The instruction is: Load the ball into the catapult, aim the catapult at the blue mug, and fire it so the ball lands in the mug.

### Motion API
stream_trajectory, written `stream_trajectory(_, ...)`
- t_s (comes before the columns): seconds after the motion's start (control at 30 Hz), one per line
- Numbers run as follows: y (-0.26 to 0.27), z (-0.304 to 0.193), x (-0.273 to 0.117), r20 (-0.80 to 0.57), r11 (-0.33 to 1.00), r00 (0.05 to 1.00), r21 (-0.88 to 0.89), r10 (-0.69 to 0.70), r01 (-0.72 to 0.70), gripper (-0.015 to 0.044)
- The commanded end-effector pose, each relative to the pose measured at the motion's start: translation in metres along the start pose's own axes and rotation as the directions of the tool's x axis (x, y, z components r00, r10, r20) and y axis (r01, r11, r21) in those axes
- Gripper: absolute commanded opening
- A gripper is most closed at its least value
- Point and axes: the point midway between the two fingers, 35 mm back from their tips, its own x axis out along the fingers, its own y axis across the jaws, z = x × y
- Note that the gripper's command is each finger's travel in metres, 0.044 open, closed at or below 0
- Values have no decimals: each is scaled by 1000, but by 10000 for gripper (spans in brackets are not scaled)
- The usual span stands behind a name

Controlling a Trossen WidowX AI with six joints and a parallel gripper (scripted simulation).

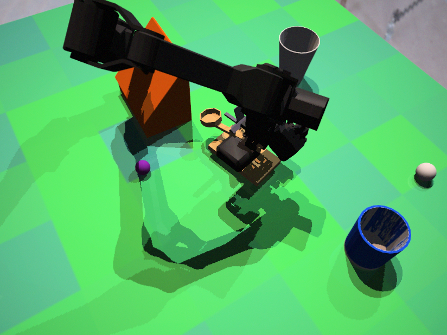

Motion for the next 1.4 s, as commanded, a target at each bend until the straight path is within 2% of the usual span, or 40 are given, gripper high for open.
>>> stream_trajectory(0.0, 0, 1, 4, 7, 1000, 1000, -7, -3, 4, 0)
stream_trajectory(0.43, 0, -1, 13, -2, 1000, 1000, -2, -1, 1, 0)
stream_trajectory(0.9, 0, -1, 13, -2, 1000, 1000, -2, -1, 1, 368)
stream_trajectory(1.0, 1, 2, -10, -1, 1000, 1000, -3, 3, -3, 440)
stream_trajectory(1.17, 1, -2, -84, -4, 1000, 1000, -5, 5, -5, 440)
stream_trajectory(1.3, 1, -2, -87, -4, 1000, 1000, -5, 5, -5, 440)
stream_trajectory(1.37, 2, 1, -75, 6, 1000, 1000, -10, 3, -3, 440)
